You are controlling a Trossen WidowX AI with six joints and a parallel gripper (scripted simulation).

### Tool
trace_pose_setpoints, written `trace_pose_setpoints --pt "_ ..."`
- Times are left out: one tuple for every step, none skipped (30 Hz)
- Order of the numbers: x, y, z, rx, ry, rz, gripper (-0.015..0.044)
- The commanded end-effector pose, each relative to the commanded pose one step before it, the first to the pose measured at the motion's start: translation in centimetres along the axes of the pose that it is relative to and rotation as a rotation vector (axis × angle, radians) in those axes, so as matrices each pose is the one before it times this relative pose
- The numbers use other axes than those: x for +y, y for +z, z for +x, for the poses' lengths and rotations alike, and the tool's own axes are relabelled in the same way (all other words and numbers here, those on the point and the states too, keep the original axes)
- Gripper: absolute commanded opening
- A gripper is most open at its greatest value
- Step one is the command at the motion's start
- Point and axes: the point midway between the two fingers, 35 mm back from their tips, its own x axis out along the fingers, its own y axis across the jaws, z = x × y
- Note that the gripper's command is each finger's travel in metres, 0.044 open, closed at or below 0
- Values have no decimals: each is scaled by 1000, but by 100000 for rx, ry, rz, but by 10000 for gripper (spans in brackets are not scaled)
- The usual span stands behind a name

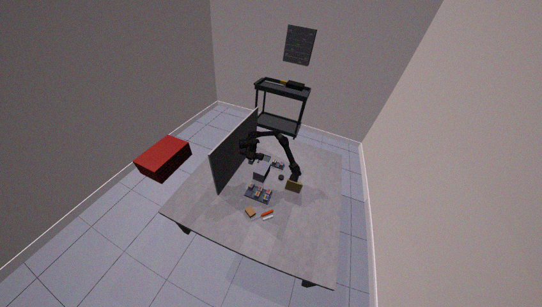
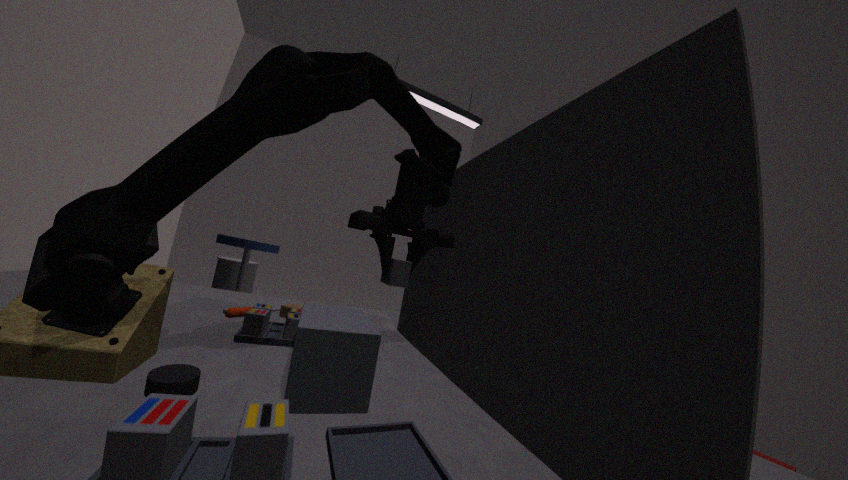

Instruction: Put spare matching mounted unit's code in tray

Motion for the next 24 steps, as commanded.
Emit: trace_pose_setpoints --pt "104 -2832 -79 639 -287 -319 0" --pt "49 -748 -10 -37 -26 226 0" --pt "62 -746 -7 -24 -26 229 0" --pt "73 -742 -2 10 -26 197 0" --pt "76 -729 11 175 -30 -42 0" --pt "89 -726 15 196 -25 -54 0" --pt "103 -722 18 208 -18 -52 0" --pt "117 -719 22 219 -12 -50 0" --pt "131 -715 25 231 -5 -48 0" --pt "145 -711 28 242 2 -47 0" --pt "167 -740 32 266 11 -47 0" --pt "184 -743 36 281 19 -47 0" --pt "199 -737 39 294 29 -45 0" --pt "214 -731 42 306 38 -44 0" --pt "228 -724 45 318 48 -43 0" --pt "243 -717 48 329 58 -42 0" --pt "258 -710 50 341 68 -41 0" --pt "272 -702 53 352 79 -40 0" --pt "286 -694 56 363 90 -39 0" --pt "300 -686 58 374 101 -39 0" --pt "313 -677 60 384 113 -38 0" --pt "327 -669 63 394 125 -38 0" --pt "340 -659 65 404 137 -38 0" --pt "353 -650 67 414 149 -38 0"
